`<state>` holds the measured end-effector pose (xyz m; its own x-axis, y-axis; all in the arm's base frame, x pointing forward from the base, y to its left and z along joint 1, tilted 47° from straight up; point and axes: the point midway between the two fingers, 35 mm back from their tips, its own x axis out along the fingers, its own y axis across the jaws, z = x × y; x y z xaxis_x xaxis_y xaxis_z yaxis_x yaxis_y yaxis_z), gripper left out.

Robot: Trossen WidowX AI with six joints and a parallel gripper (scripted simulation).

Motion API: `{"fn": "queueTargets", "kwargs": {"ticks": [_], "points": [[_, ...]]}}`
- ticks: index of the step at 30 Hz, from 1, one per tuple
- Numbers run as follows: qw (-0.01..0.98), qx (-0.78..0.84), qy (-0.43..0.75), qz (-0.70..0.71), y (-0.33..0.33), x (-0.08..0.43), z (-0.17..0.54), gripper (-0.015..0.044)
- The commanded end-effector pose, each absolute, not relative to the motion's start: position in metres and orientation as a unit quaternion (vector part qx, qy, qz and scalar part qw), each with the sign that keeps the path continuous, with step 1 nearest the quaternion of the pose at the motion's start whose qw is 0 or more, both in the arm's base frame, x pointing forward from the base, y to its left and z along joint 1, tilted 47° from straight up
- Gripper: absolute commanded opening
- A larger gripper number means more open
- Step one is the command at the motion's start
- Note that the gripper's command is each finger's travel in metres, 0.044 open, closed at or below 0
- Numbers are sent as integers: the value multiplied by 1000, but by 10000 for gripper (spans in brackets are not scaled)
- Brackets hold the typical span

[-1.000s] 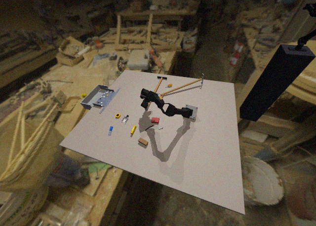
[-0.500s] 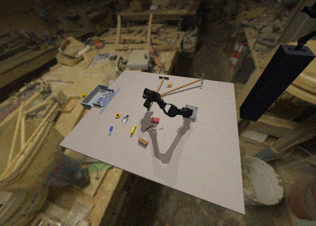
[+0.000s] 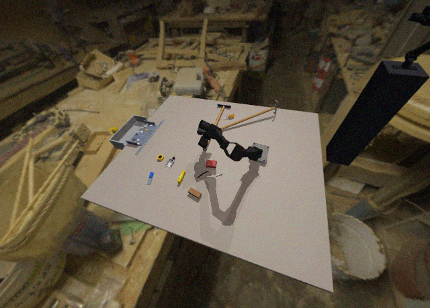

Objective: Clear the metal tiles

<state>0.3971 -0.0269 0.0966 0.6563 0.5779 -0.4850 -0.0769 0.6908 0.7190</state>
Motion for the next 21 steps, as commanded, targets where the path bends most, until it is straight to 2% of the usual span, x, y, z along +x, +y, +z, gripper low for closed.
{"fn": "queueTargets", "kwargs": {"ticks": [1, 21], "points": [[844, 344, 367, 186, -31, 387, 94, 0], [845, 342, 365, 192, -32, 355, 88, 0]]}}
